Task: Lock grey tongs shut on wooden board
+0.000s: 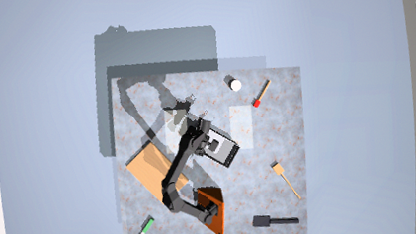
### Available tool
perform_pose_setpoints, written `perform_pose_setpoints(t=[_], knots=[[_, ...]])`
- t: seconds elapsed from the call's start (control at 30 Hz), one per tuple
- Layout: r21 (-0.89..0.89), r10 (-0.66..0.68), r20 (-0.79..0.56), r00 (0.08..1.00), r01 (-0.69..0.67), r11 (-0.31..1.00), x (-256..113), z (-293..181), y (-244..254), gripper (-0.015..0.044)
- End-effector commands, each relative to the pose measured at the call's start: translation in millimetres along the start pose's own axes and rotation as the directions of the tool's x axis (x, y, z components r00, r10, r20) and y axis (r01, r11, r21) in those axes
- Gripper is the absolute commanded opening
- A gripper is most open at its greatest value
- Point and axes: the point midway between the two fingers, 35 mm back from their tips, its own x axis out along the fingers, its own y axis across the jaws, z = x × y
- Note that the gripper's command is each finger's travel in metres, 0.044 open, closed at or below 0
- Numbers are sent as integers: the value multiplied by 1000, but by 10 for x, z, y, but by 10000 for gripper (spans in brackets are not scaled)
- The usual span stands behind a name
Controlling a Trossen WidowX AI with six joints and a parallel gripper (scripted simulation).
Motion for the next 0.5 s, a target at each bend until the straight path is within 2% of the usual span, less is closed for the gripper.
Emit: perform_pose_setpoints(t=[0.0,0.07,0.47], knots=[[-3,-12,-29,1000,11,1000,-678,13,16,-150],[-2,-13,-28,1000,13,1000,-775,34,23,-150],[-2,-13,-28,1000,13,1000,-775,34,23,-150]])
